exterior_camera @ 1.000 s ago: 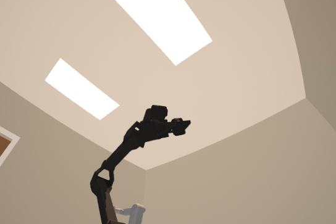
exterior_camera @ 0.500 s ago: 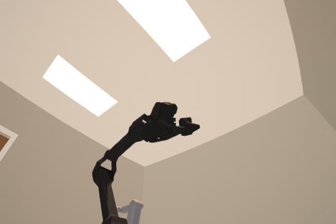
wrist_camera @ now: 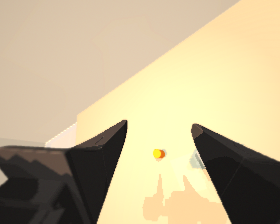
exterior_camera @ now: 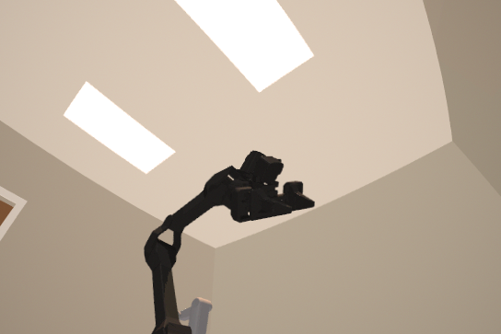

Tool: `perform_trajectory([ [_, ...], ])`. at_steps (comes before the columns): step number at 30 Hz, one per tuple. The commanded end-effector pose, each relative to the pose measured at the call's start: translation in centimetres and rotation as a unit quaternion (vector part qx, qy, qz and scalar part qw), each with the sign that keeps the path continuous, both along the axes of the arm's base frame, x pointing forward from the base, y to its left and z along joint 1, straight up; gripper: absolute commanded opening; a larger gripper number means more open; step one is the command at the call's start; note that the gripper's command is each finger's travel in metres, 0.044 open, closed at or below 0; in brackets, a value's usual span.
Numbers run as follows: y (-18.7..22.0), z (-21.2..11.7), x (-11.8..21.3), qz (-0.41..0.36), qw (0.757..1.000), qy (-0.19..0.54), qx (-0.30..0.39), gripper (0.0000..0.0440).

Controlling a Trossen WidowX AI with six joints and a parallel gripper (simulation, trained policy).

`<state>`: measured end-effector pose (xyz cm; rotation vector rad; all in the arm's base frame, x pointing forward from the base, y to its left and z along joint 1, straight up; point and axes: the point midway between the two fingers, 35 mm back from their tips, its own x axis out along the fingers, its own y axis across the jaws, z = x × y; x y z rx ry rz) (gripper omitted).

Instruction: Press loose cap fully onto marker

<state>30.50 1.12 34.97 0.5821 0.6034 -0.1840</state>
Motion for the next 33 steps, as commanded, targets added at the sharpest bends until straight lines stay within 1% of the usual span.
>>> perform_trajectory([
  [1,0.4,-0.9,0.6,0.004,1.000,0.023,0.003,0.0323],
  [16,2.1,-4.4,2.7,0.014,0.994,0.107,0.008,0.0323],
  [33,4.2,-8.5,4.7,0.024,0.981,0.195,0.007,0.0323],
])
